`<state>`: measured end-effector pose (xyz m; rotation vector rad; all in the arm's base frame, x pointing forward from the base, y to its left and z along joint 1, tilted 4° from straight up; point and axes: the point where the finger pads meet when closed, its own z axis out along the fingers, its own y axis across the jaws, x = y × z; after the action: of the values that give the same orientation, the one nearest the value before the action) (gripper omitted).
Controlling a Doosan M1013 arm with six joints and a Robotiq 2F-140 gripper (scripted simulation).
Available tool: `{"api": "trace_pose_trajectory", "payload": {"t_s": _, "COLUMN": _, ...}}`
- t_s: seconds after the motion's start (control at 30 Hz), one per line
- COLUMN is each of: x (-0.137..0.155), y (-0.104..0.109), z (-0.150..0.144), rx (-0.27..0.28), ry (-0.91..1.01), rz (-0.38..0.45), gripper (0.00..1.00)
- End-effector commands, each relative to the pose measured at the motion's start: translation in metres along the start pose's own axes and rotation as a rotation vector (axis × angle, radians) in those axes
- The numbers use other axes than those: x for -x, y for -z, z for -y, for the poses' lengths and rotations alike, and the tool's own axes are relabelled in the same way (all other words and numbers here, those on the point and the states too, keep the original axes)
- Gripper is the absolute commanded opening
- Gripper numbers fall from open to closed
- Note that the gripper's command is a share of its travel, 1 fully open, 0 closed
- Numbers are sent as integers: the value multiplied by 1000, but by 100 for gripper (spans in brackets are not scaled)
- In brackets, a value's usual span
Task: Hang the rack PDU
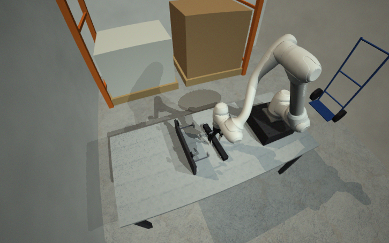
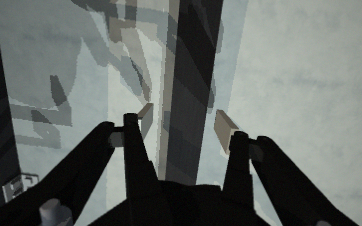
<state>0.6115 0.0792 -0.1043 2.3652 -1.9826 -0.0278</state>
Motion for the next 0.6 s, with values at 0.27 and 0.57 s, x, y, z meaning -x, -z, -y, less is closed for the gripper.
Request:
{"api": "trace_pose_trajectory", "payload": {"t_s": 0.27, "x": -1, "y": -4, "z": -3, "rx": 6, "ry": 0, "rz": -2, "gripper": 55}}
{"api": "trace_pose_trajectory", "payload": {"t_s": 0.57, "x": -1, "y": -4, "z": -3, "rx": 6, "ry": 0, "rz": -2, "gripper": 0}}
